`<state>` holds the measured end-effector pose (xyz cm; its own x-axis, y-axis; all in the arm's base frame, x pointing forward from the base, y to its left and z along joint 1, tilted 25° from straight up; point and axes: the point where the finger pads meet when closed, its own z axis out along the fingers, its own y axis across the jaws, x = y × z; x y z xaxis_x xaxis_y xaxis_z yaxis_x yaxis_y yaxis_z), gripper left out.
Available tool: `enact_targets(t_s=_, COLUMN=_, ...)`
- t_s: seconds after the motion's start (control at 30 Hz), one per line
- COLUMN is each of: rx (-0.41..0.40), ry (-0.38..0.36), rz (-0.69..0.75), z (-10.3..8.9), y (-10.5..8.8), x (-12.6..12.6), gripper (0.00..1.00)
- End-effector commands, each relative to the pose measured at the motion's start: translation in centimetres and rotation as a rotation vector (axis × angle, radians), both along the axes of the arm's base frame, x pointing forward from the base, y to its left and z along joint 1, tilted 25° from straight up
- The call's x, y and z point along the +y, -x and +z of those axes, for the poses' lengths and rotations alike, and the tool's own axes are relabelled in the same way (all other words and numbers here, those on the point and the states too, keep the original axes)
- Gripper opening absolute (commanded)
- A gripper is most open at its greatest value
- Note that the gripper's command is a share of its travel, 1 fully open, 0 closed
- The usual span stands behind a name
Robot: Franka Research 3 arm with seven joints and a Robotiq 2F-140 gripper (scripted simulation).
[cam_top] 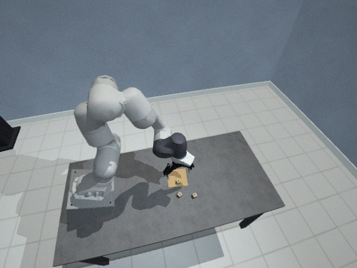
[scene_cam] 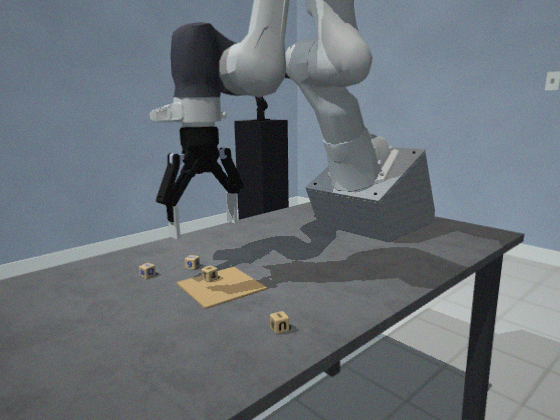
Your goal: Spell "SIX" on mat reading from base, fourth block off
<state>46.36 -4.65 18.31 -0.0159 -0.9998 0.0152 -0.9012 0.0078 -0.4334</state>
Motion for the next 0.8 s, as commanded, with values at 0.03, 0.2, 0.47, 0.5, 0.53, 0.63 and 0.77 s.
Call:
enact_targets(t_s=0.03, rx=0.004, ry=-0.001, rz=-0.003, z=-0.1, y=0.2, x=0.0, gripper=1.0)
enact_targets(t_s=0.2, rx=0.004, ry=-0.001, rz=-0.003, z=-0.1, y=0.2, x=0.0, gripper=1.0)
enact_targets(t_s=0.47, rx=0.003, ry=0.076, rz=0.161, z=0.1, y=0.1, x=-0.8, gripper=1.0)
enact_targets(t_s=0.5, rx=0.003, ry=0.081, rz=0.173, z=0.2, y=0.1, x=-0.8, gripper=1.0)
enact_targets(t_s=0.53, rx=0.003, ry=0.081, rz=0.173, z=0.2, y=0.1, x=-0.8, gripper=1.0)
enact_targets(t_s=0.63, rx=0.002, ry=0.104, rz=0.221, z=0.2, y=0.1, x=-1.0, gripper=1.0)
enact_targets(t_s=0.77, rx=0.002, ry=0.13, rz=0.275, z=0.3, y=0.1, x=-1.3, gripper=1.0)
